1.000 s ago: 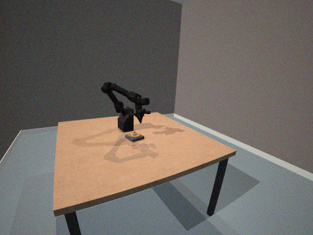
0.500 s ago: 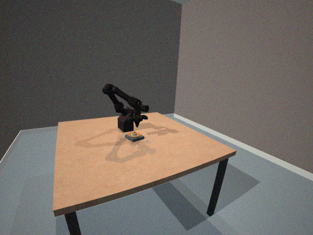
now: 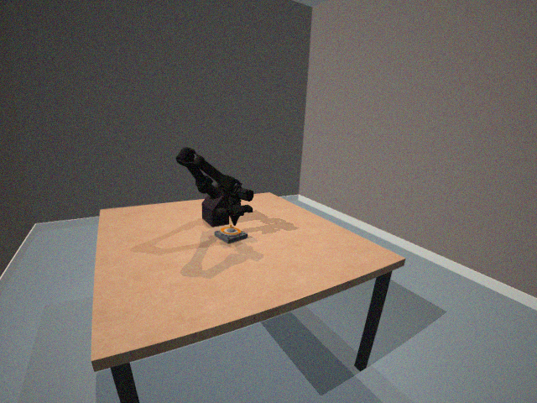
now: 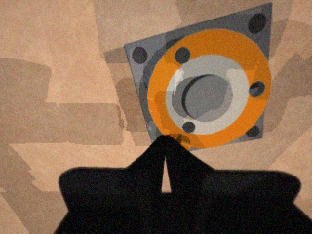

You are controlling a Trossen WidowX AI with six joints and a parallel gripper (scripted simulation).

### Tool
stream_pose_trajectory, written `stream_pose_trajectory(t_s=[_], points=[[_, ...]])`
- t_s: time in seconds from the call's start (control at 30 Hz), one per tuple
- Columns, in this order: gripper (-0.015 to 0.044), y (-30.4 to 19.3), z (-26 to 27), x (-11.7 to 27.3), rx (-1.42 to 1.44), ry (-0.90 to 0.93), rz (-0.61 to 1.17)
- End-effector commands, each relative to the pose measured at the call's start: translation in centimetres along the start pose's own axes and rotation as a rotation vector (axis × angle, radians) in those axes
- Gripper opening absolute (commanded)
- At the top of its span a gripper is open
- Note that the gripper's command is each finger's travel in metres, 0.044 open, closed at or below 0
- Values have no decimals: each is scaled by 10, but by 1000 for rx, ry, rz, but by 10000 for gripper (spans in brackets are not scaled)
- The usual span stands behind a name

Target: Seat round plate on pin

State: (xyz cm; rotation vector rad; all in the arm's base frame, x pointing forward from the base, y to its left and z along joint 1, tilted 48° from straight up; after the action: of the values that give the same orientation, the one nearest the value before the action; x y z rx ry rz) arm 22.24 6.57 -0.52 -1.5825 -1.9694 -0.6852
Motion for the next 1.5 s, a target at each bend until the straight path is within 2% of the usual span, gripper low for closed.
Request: stream_pose_trajectory(t_s=[0.0,1.47], points=[[0,-2,-2,-2,5,-7,0],[0,-14,-48,-3,6,-9,1]])
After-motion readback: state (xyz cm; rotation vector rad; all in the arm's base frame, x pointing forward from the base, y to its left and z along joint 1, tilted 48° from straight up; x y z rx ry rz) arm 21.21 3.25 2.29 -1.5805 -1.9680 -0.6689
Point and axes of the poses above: the point midway between the two fingers, 35 mm back from their tips, its own x axis back along the fingers, its own z axis across the jaws, y = z × x, the point moved 9 cm from there along x, back along the fingers
